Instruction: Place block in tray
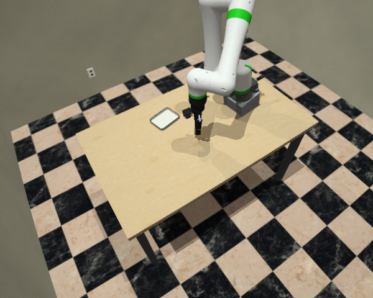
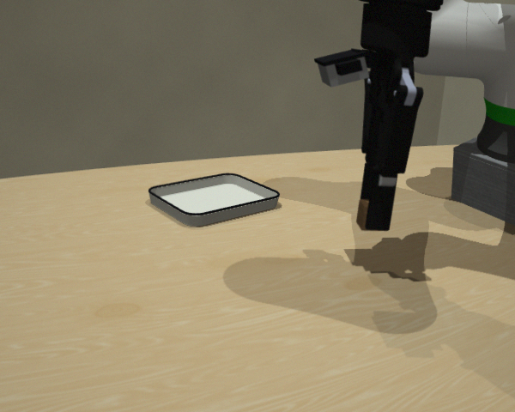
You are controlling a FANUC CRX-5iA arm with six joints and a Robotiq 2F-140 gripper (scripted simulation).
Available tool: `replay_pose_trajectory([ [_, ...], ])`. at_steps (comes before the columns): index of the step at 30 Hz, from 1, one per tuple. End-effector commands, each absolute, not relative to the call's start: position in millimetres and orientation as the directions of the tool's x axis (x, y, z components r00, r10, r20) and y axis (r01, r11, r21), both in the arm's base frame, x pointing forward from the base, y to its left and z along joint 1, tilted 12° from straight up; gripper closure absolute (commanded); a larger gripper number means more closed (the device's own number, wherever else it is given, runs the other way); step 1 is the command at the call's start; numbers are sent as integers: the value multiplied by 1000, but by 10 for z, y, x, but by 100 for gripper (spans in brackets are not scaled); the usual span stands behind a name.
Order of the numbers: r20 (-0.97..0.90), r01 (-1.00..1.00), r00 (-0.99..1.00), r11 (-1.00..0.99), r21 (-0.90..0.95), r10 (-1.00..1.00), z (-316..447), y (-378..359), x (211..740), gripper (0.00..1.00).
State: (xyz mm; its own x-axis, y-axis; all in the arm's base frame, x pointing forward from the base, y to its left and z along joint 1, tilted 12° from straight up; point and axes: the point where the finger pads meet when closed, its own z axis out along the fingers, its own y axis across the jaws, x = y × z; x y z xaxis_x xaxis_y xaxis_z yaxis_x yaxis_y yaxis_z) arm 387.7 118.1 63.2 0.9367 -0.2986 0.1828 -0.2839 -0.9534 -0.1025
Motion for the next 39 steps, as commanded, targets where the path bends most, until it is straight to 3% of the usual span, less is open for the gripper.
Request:
replay_pose_trajectory([
  [1, 183, -284, 936, -953, -103, -299, 644, 1002, 3966, 90],
  [21, 184, -284, 936, -953, -103, -299, 753, -1284, 4966, 90],
  [39, 184, -284, 936, -953, -103, -299, 752, -1294, 4971, 90],
])
